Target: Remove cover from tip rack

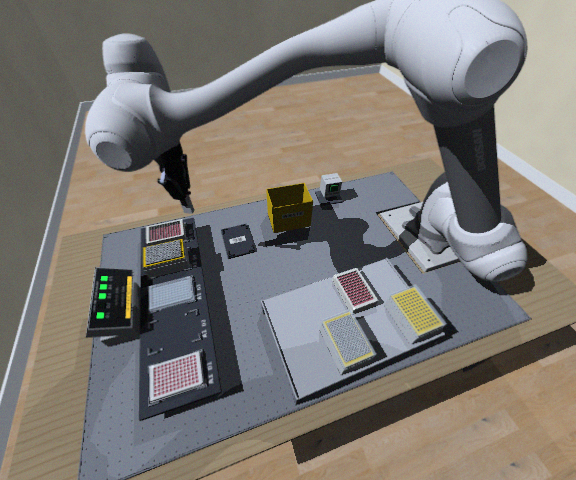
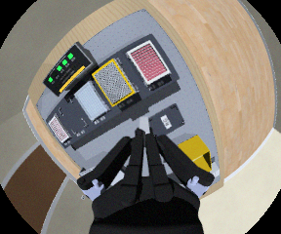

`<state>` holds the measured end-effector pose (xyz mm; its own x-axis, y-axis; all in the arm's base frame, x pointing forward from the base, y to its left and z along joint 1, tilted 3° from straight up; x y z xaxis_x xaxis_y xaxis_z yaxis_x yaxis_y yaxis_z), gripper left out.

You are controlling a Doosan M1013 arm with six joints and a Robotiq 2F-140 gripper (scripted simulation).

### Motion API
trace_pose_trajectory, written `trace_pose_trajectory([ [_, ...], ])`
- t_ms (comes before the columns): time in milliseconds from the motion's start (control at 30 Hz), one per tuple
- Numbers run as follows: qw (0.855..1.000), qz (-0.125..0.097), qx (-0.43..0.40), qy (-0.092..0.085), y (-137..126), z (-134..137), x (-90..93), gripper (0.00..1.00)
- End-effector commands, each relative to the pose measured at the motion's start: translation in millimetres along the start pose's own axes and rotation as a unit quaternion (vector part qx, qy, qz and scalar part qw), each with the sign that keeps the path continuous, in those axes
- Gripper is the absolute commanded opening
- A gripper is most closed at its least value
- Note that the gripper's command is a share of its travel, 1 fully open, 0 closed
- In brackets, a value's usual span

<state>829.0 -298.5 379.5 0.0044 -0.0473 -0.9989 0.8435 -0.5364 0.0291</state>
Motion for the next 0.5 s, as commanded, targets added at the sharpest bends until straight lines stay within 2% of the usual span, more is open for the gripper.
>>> trace_pose_trajectory([
  [0, 1.000, 0.005, 0.008, 0.001, -7, 11, -9.3, 0.00],
  [467, 0.989, 0.005, 0.148, 0.001, -59, 58, -10.5, 0.00],
])
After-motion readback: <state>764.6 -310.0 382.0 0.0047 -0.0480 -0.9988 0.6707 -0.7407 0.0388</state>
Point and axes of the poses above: the point where the finger pads meet when closed, its own x axis out along the fingers, its own z axis across the jaws, y = z × x, the point moved 10 cm from there along -x, back along the fingers, and after that the axes turned 7 degrees about -x, right-handed, at the moved point
